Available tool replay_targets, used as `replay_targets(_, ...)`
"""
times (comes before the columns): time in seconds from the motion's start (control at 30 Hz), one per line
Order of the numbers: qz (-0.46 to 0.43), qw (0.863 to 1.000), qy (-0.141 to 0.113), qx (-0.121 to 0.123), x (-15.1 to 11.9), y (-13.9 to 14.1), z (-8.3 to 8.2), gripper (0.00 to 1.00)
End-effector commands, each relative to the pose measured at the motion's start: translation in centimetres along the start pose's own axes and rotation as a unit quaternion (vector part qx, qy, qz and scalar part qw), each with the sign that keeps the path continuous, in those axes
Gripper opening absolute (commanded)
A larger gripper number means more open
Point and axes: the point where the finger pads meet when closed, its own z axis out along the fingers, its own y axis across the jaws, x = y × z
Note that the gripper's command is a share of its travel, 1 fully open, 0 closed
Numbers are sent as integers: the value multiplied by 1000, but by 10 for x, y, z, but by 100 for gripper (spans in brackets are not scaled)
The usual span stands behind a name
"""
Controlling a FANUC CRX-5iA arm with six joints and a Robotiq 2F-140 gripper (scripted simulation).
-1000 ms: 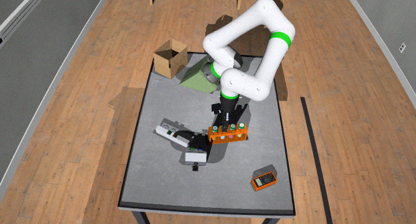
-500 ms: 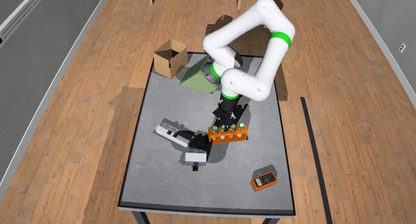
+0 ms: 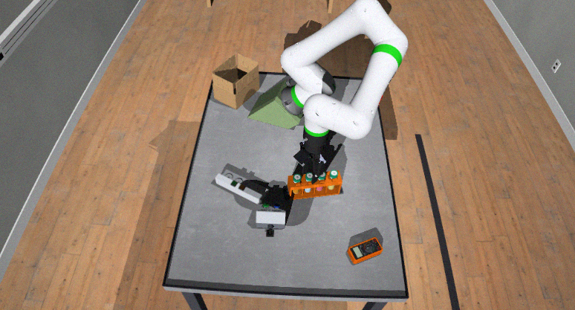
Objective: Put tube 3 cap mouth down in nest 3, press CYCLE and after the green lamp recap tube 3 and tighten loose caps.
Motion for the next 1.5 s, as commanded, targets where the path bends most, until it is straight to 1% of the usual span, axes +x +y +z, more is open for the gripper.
replay_targets(0.0, 0, 1000, 1, 0, 0, 0, -1, 41)
replay_targets(0.03, 41, 999, 1, 0, 0, 0, -1, 41)
replay_targets(0.1, 124, 992, 1, 0, 0, 0, -1, 41)
replay_targets(0.23, 200, 980, 1, 0, 0, 0, -1, 41)
replay_targets(0.37, 296, 955, 0, 1, 0, 0, -1, 41)
replay_targets(0.5, 387, 922, 0, 1, 0, 0, -1, 41)
replay_targets(0.57, 387, 922, 0, 1, 0, 0, -1, 41)
replay_targets(0.6, 434, 901, 1, 0, 0, 0, -1, 41)
replay_targets(0.63, 468, 884, 0, 1, 0, 0, -1, 41)
replay_targets(0.7, 500, 866, 1, 0, 0, 0, -1, 41)
replay_targets(0.93, 500, 866, 1, 0, 1, 0, -1, 41)
replay_targets(0.97, 500, 866, 1, 1, 1, 0, -1, 30)
replay_targets(1.43, 500, 866, 1, 1, 1, 0, -1, 30)
replay_targets(1.47, 478, 878, 1, 0, 1, 0, -1, 30)
